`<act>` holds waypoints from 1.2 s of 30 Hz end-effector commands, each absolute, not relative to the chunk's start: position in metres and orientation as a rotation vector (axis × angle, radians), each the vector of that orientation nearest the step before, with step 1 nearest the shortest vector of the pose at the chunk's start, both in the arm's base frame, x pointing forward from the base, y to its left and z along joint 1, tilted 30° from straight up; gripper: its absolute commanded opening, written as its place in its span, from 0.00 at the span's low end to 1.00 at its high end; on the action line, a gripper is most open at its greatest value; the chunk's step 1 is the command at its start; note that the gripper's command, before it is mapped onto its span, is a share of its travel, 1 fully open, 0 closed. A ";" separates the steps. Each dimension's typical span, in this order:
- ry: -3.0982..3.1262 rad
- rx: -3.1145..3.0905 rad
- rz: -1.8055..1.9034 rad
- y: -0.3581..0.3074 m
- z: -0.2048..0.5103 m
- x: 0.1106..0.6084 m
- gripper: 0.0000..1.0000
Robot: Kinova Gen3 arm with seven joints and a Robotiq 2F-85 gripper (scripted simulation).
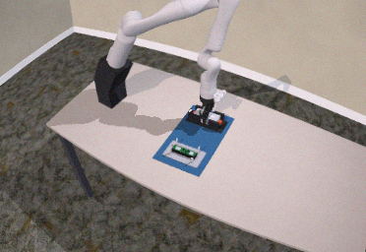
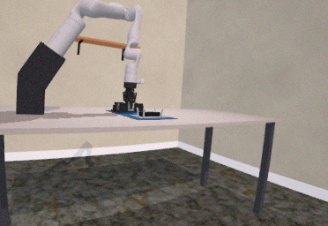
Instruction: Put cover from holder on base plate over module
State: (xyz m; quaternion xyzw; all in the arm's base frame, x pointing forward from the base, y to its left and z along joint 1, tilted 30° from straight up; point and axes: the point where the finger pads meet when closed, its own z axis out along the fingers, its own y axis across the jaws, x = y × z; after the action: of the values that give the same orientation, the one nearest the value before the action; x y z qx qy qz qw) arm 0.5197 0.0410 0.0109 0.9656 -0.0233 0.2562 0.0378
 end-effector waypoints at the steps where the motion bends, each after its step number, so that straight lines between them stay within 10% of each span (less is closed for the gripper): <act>1: -0.071 2.963 0.788 0.041 0.011 0.520 0.00; 36: -0.071 2.963 0.788 0.044 0.037 0.505 0.00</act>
State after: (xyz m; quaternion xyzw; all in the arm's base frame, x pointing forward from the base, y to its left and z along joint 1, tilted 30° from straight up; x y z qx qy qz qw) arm 0.5082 0.0427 0.0279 0.9659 -0.0239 0.2550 0.0377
